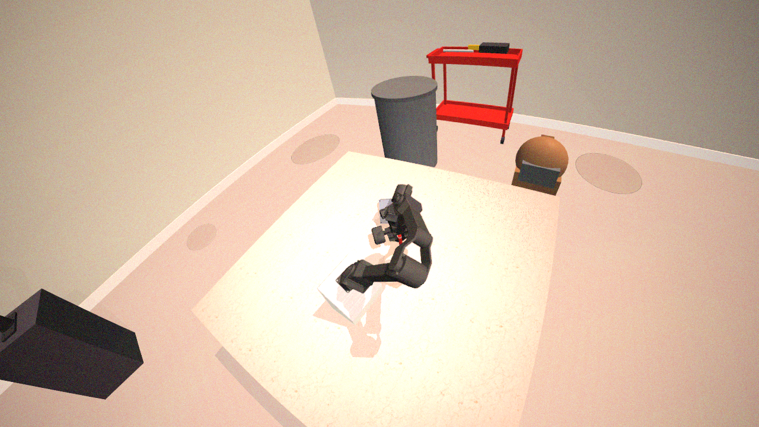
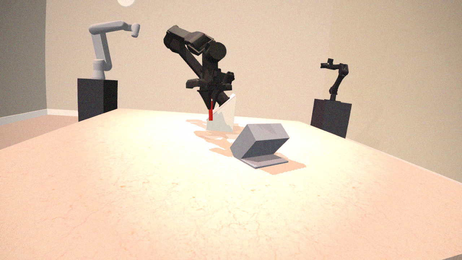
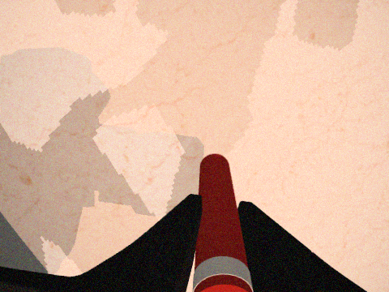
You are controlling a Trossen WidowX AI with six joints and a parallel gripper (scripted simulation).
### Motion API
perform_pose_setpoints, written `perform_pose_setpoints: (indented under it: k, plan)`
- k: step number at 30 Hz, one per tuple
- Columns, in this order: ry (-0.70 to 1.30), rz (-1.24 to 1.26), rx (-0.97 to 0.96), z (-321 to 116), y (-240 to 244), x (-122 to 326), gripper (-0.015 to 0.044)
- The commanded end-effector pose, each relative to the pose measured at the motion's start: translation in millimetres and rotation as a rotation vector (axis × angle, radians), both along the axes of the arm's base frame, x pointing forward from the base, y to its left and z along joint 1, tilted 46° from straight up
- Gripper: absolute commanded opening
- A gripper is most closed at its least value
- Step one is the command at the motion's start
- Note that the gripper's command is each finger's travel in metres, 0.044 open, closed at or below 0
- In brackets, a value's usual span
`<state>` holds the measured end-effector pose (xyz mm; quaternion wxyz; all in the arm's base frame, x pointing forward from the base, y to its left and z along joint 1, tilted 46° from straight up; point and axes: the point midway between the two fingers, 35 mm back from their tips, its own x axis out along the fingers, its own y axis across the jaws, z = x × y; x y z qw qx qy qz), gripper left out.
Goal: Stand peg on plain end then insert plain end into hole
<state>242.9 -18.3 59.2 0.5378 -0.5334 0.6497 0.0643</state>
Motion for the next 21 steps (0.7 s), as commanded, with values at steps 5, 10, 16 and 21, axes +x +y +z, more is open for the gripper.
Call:
perform_pose_setpoints:
  k: [5,10,16,21]
  plan:
    - [0.0,0.056,0.03,-10.4,4.8,1.6,0.0]
    - [-0.006,0.088,0.046,-14.9,8.0,4.2,0.0]
    - [-0.015,0.128,0.065,-19.9,11.9,7.3,0.0]
    - [-0.024,0.163,0.079,-23.7,15.2,9.9,0.0]
